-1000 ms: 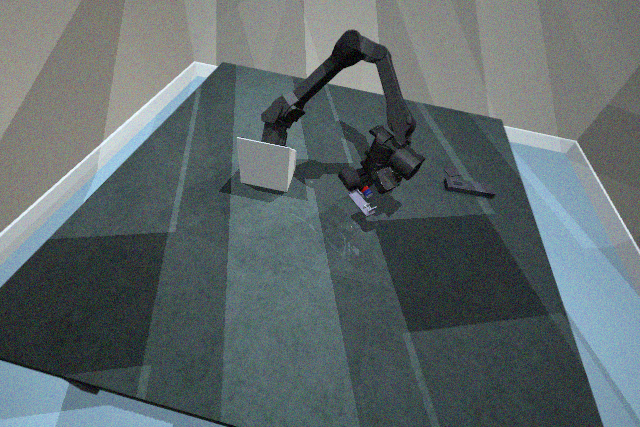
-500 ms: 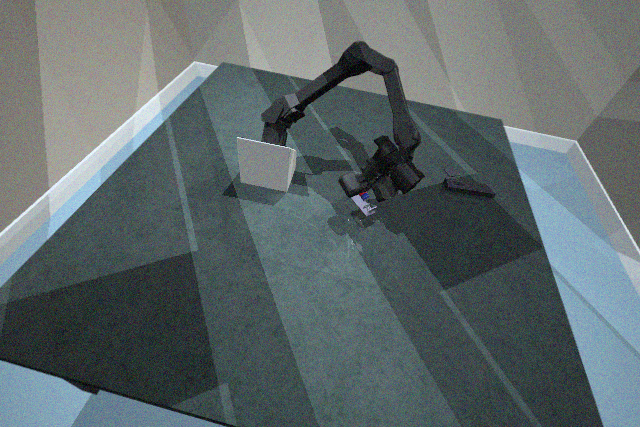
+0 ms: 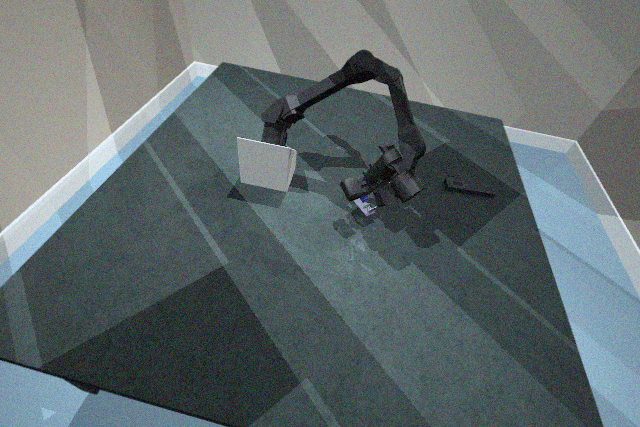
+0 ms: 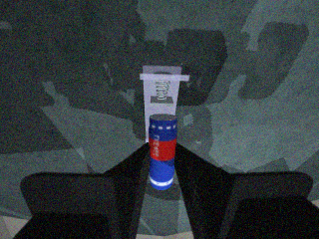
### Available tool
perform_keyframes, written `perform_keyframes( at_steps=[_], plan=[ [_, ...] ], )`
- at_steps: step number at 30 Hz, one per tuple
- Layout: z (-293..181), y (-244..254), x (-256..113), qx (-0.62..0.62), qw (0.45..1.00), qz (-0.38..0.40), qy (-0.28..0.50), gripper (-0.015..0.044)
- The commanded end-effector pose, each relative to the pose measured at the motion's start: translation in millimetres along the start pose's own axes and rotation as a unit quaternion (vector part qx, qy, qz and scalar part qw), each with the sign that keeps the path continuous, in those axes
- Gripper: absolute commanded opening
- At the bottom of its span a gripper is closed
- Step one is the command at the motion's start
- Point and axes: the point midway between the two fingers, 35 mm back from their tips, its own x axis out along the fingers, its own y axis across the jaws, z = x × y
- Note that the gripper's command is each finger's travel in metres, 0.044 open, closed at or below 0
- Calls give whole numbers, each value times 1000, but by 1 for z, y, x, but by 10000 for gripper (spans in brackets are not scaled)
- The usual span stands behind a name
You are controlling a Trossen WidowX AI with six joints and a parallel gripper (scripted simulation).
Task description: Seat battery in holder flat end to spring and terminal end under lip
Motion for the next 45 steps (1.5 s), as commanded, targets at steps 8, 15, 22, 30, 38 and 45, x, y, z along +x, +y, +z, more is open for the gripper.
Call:
perform_keyframes(
  at_steps=[8, 15, 22, 30, 38, 45],
  plan=[
    [5, 1, 3, -2, 999, 1, 35, 77],
    [7, 1, 6, -3, 998, 1, 56, 77],
    [9, 1, 8, -3, 997, 1, 76, 77],
    [12, 1, 8, -3, 997, 0, 81, 77],
    [17, 1, 7, -4, 997, -1, 80, 77],
    [20, 2, 6, -4, 997, -2, 81, 77]
  ],
)
